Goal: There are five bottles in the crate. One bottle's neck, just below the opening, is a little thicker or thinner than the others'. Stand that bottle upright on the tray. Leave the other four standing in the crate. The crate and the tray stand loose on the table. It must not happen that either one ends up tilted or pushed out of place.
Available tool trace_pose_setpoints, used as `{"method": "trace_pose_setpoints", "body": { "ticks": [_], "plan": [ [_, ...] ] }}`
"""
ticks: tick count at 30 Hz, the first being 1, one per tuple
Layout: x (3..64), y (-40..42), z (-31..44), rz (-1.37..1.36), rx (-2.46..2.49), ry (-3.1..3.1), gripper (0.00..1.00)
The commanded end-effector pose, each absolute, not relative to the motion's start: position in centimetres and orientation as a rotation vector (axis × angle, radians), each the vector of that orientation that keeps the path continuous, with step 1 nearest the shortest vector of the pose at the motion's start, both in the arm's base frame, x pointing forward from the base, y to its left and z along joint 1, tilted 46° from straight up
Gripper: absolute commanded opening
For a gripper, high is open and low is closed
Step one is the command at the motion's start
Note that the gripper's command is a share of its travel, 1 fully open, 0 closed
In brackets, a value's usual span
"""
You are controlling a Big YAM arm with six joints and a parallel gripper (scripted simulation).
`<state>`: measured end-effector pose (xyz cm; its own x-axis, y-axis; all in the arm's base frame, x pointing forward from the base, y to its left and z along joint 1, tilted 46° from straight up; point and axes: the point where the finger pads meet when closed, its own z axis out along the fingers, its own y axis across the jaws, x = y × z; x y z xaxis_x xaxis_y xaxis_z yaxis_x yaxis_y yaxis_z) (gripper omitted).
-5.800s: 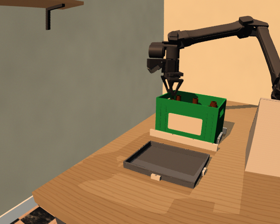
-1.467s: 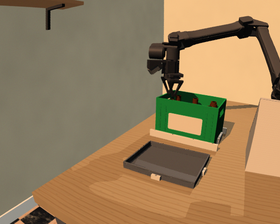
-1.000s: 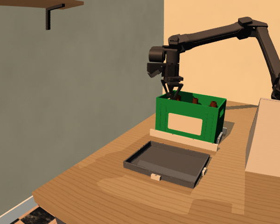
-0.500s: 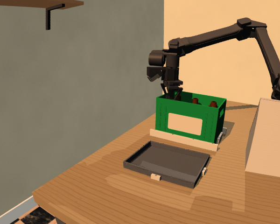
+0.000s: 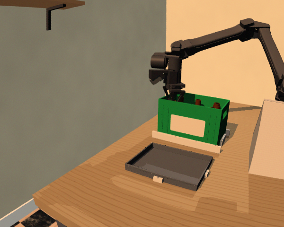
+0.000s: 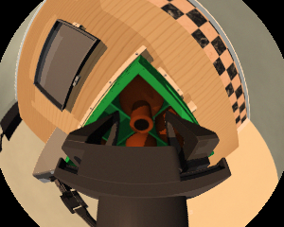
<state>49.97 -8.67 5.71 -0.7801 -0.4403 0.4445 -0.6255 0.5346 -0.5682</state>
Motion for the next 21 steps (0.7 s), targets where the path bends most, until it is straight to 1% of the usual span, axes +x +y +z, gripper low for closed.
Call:
{"method": "trace_pose_setpoints", "body": {
  "ticks": [1,21],
  "plan": [
    [49.96,-9.93,4.65,1.073,0.881,-2.511,0.61],
    [50.10,-9.92,4.77,1.075,0.878,-2.514,0.61]
  ]
}}
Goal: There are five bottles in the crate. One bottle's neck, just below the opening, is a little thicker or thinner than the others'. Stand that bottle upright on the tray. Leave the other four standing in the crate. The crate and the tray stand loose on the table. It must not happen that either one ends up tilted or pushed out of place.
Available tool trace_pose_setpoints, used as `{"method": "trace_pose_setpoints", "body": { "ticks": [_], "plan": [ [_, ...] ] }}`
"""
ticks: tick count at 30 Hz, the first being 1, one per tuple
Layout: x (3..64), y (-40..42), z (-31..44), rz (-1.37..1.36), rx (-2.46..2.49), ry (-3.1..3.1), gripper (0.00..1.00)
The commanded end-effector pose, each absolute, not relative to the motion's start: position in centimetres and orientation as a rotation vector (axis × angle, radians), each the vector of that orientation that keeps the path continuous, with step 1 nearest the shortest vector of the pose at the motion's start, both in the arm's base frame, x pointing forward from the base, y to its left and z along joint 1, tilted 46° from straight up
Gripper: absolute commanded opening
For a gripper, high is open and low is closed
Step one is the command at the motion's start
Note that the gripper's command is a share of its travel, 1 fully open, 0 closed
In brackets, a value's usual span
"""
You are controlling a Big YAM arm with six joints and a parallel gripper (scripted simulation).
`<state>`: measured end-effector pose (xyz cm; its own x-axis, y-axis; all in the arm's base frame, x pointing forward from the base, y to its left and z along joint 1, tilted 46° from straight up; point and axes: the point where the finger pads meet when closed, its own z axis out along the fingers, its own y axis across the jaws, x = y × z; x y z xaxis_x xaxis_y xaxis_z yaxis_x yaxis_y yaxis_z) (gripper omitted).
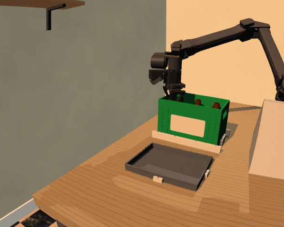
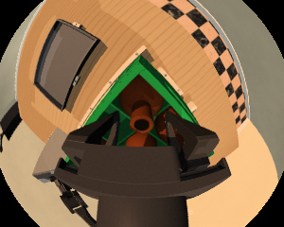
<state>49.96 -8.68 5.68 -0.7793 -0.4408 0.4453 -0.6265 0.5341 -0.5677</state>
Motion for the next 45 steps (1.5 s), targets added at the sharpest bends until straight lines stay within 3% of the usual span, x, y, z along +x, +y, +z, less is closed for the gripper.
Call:
{"method": "trace_pose_setpoints", "body": {
  "ticks": [1,17,18,45],
  "plan": [
    [50.10,-9.92,4.77,1.075,0.878,-2.514,0.61],
    [50.10,-9.92,4.77,1.075,0.878,-2.514,0.61],
    [50.10,-9.92,4.77,1.075,0.878,-2.514,0.00],
    [50.01,-9.90,4.74,1.070,0.876,-2.515,0.00]
  ]
}}
